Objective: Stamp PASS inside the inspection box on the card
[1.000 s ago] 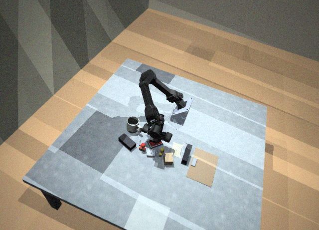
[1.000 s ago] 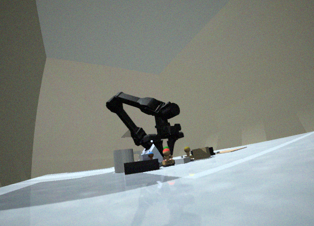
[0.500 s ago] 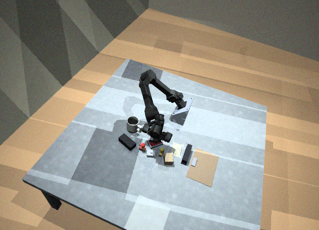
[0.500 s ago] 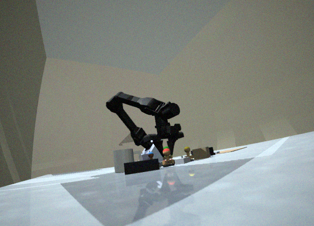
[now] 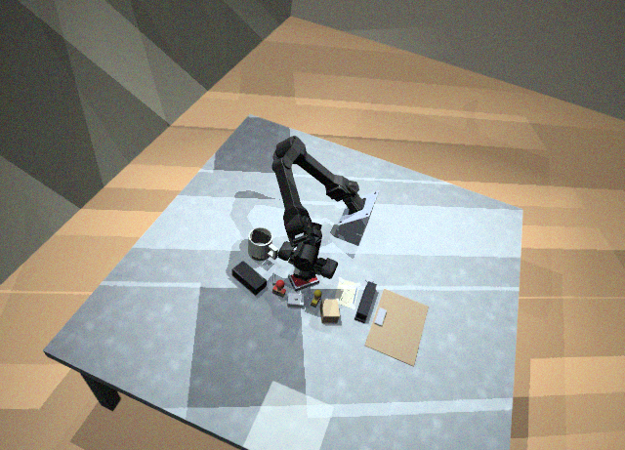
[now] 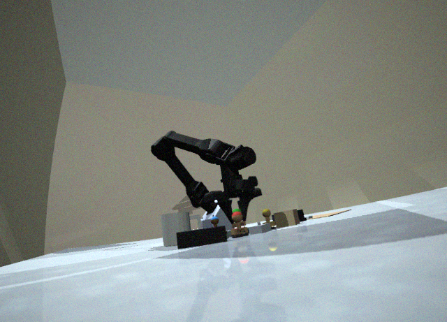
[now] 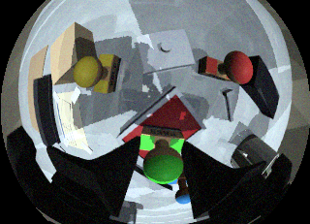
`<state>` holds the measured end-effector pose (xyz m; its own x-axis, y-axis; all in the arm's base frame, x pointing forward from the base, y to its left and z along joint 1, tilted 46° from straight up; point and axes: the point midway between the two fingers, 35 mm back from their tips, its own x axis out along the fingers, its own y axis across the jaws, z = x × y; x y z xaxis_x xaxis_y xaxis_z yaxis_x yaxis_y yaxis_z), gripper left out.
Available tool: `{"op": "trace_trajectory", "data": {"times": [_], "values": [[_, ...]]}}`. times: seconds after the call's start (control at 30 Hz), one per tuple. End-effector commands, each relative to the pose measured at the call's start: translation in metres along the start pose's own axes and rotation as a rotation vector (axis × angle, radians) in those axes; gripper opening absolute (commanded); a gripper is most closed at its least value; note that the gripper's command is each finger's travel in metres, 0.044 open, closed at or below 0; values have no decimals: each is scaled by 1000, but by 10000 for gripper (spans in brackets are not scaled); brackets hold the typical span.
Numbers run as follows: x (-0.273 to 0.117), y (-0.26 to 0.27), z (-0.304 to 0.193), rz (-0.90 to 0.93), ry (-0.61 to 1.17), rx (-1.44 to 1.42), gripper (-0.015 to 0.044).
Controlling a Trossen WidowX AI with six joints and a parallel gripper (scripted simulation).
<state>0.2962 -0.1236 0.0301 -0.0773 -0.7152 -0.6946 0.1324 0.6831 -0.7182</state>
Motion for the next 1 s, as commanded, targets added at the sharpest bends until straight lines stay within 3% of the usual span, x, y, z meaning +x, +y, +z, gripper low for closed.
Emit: {"op": "trace_trajectory", "data": {"times": [0.0, 0.97], "values": [[2, -1, 0, -2, 3, 0, 0], [-8, -1, 0, -1, 3, 0, 0]]}}
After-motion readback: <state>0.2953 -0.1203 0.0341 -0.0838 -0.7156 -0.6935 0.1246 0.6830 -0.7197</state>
